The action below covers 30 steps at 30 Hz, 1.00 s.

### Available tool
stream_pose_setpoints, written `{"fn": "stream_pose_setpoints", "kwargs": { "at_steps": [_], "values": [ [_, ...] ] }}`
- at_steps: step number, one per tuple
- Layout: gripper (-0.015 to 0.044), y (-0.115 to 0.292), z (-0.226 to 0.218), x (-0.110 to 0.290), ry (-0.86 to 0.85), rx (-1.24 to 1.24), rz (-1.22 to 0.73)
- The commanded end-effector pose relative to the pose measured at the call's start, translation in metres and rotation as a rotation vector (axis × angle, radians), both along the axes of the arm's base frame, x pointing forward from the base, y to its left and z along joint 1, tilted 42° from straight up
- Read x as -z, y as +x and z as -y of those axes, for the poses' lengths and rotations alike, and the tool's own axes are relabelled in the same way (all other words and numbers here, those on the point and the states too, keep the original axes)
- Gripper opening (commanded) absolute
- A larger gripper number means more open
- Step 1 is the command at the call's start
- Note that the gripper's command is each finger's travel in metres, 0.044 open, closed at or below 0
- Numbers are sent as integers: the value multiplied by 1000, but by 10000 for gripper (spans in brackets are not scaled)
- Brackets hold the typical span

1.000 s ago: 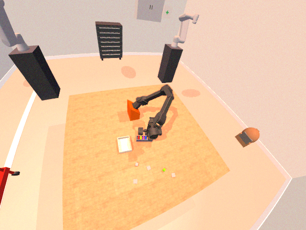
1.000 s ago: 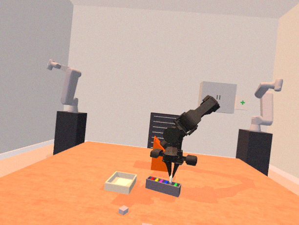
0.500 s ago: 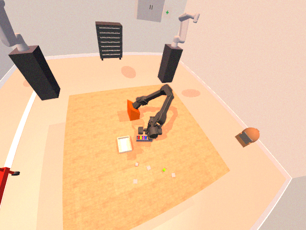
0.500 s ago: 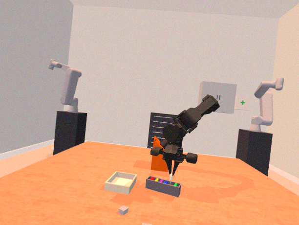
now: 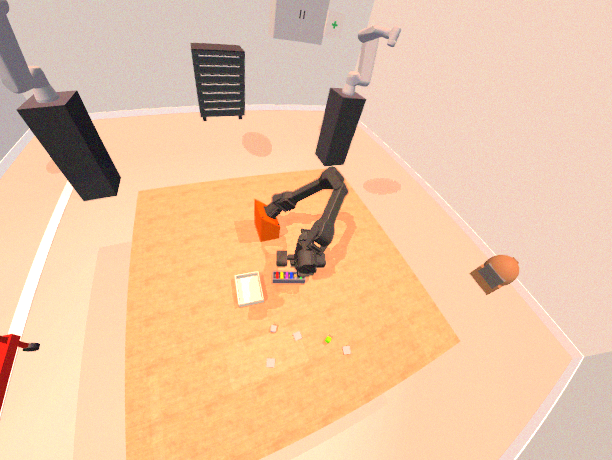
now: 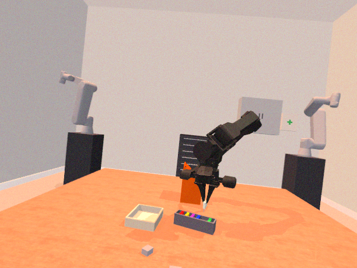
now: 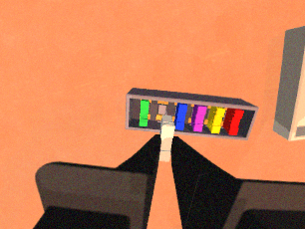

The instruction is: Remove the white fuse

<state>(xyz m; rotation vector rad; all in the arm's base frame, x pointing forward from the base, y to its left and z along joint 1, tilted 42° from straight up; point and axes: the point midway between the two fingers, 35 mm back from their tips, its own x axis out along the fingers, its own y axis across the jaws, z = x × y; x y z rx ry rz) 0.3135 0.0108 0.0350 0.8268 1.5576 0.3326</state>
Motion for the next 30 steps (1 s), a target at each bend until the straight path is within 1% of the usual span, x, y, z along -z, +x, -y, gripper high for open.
{"fn": "stream_pose_setpoints", "kwargs": {
  "at_steps": [1,15,30],
  "values": [
    [0,3,12,7,-10,-2,0],
    [0,11,78,59,-27,2,0],
    [0,-5,145,123,-21,-2,1]
  ]
}}
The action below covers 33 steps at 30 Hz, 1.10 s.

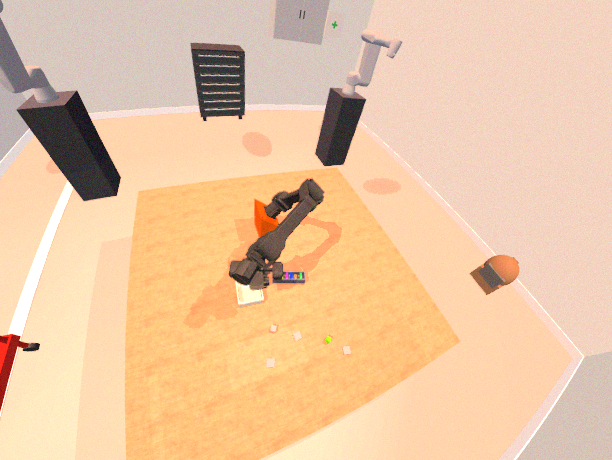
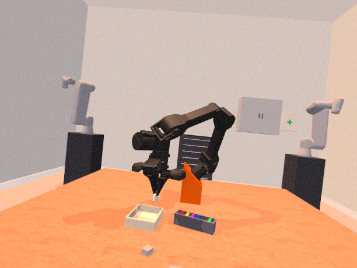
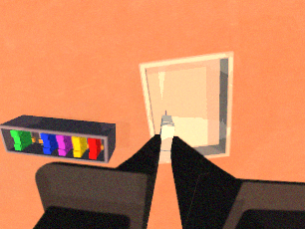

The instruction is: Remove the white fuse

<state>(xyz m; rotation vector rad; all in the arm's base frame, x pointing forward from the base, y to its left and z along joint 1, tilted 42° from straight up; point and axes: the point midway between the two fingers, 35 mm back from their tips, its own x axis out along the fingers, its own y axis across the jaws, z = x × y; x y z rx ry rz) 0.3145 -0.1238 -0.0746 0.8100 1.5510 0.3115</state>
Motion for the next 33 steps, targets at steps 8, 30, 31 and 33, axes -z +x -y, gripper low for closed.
{"fn": "stream_pose_setpoints", "kwargs": {
  "at_steps": [8,30,31,33],
  "values": [
    [0,-11,19,26,7,-8,-4],
    [0,-10,-5,53,8,-8,-4],
    [0,-10,-6,54,8,-8,-4],
    [0,-10,-6,55,9,-8,-4]
  ]
}}
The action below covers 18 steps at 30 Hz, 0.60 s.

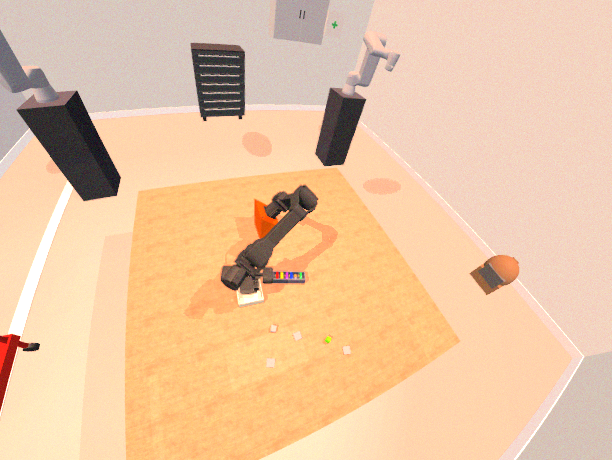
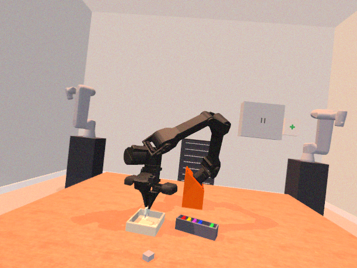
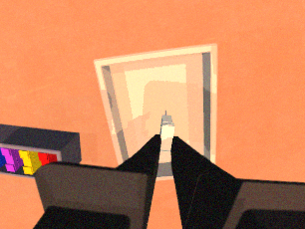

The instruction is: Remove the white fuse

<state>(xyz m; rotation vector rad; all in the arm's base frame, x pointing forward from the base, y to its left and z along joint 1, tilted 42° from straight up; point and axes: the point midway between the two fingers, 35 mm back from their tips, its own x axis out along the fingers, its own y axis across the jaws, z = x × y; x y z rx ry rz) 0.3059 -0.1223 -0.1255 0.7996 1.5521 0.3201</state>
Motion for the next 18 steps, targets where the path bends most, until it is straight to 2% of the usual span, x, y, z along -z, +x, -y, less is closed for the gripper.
{"fn": "stream_pose_setpoints", "kwargs": {
  "at_steps": [1,3,15,18],
  "values": [
    [0,-1,-5,4,10,3,-8],
    [0,-1,-5,4,10,3,-8],
    [315,-1,-2,2,2,-1,-3],
    [330,-2,14,-17,6,2,-7]
  ]
}}
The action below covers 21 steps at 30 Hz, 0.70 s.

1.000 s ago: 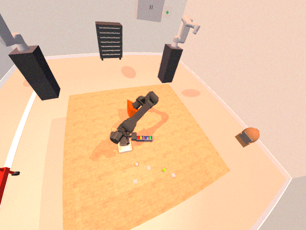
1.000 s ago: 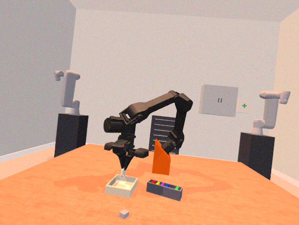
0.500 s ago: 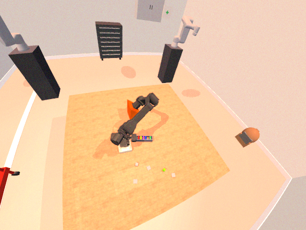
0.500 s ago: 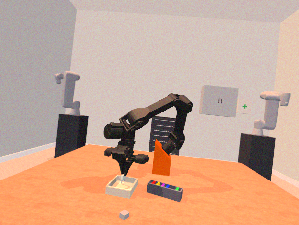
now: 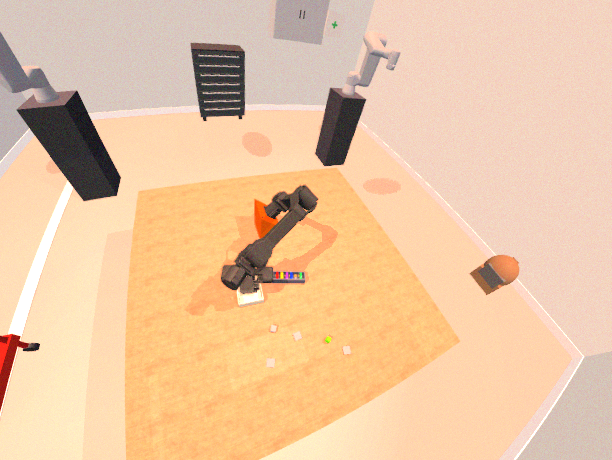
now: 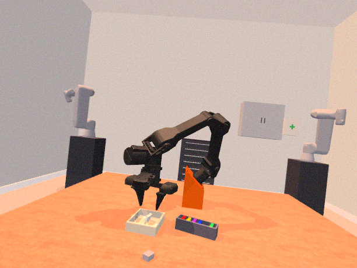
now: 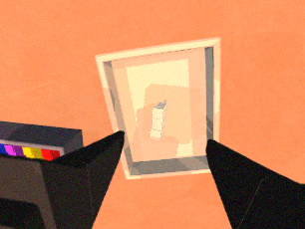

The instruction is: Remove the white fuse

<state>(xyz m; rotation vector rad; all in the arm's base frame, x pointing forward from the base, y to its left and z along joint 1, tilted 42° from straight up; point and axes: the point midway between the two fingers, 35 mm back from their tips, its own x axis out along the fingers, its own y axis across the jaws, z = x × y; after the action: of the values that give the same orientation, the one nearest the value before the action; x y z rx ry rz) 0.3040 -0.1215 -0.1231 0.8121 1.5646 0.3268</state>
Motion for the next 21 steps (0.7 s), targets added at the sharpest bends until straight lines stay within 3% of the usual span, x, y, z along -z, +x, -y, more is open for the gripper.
{"fn": "stream_pose_setpoints", "kwargs": {
  "at_steps": [1,21],
  "values": [
    [330,-1,21,-22,-6,4,5],
    [330,0,23,-24,-3,14,6]
  ]
}}
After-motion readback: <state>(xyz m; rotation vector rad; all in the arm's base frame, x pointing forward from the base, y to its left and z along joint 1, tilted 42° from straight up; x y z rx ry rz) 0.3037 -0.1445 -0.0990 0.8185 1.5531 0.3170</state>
